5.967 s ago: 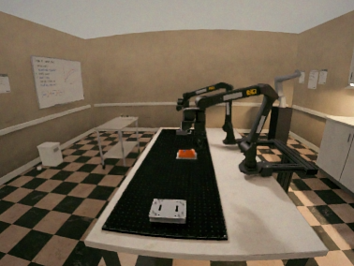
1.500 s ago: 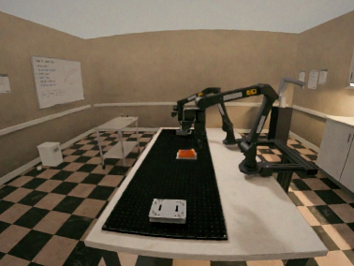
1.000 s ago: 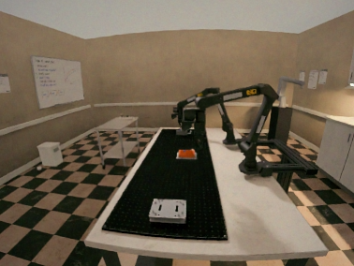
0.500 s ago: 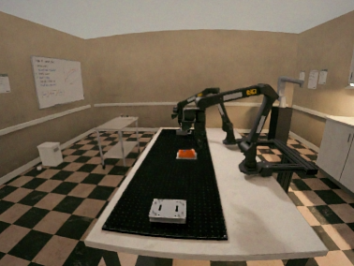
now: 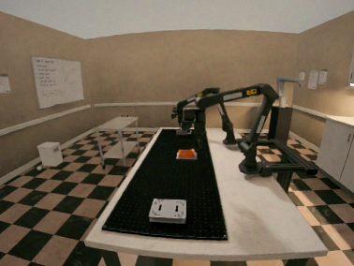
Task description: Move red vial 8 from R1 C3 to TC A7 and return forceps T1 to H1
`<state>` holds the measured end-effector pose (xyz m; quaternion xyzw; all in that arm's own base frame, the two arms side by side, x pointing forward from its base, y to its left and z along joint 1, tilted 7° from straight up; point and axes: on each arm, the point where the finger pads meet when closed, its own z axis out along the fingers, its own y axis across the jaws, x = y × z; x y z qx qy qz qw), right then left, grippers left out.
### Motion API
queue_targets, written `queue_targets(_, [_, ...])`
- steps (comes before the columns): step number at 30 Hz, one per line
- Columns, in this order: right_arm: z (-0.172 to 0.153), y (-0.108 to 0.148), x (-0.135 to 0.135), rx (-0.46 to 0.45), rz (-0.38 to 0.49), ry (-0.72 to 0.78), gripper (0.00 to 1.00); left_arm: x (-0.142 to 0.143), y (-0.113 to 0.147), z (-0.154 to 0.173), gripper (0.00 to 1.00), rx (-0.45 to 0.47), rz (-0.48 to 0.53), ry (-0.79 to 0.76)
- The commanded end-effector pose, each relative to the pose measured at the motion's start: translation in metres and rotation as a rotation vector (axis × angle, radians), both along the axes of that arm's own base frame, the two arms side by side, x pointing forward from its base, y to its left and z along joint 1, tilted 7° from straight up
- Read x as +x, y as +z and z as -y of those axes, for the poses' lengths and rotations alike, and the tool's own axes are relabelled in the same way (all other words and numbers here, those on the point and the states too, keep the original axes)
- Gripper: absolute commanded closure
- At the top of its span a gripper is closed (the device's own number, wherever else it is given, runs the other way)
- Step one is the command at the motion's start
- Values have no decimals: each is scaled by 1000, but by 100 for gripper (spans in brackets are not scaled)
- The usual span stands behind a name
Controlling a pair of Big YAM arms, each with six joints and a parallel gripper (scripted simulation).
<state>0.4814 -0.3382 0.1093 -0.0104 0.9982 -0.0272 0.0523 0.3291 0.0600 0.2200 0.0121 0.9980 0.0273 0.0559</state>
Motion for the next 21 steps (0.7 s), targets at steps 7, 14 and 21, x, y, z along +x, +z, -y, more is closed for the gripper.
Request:
queue_targets(7, [4,19,15,-18,32,0,76,18,20,-3,0,6,32,-11])
queue_targets(14, [5,19,17,-19,34,0,76,18,20,-3,0,6,32,-11])
queue_targets(21, [5,17,17,-18,32,0,76,18,20,-3,0,6,32,-11])
